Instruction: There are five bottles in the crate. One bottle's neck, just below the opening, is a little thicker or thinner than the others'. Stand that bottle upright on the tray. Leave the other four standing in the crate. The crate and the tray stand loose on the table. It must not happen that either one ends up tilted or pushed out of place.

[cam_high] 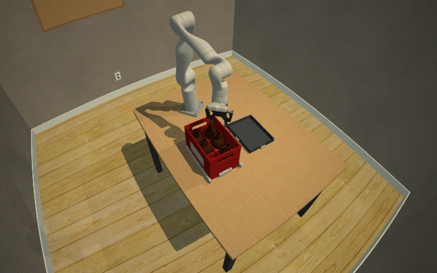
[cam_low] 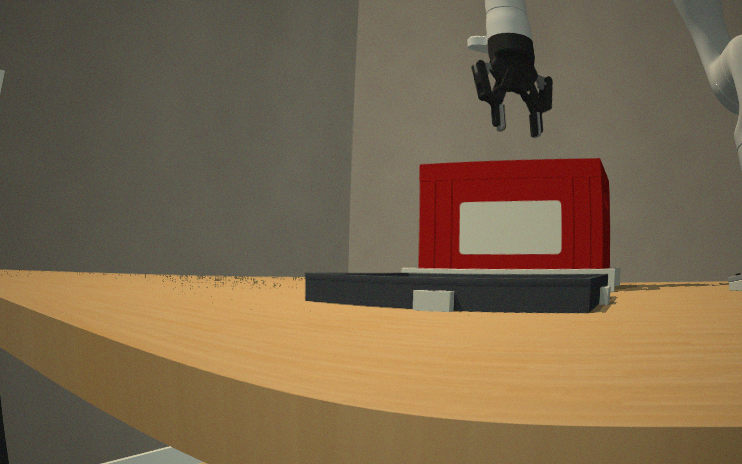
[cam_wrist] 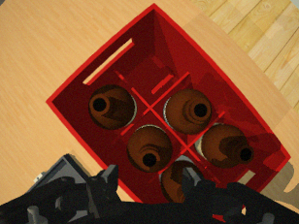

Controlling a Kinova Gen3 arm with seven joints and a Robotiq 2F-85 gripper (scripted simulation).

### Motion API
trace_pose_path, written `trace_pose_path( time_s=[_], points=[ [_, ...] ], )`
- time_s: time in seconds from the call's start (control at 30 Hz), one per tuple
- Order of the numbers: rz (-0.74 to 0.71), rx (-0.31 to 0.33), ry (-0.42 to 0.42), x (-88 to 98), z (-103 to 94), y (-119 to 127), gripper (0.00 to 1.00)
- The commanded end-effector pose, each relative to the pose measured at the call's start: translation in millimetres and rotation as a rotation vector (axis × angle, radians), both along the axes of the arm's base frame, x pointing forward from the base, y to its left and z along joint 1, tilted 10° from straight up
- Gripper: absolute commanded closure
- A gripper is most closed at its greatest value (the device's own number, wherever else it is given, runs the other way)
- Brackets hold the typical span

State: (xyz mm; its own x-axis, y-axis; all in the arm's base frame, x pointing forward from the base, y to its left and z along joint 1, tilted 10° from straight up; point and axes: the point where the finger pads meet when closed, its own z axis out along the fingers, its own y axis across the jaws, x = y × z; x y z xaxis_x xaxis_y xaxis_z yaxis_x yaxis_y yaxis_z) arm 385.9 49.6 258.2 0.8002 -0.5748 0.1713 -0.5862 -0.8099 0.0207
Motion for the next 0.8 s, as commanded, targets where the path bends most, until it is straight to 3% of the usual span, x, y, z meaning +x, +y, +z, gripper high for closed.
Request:
trace_pose_path(
  time_s=[0.0,0.77],
  points=[
    [0.000,0.000,0.000,0.2,-1.5,0,0.36],
    [0.000,0.000,0.000,3.9,-27.4,-3,0.36]
  ],
)
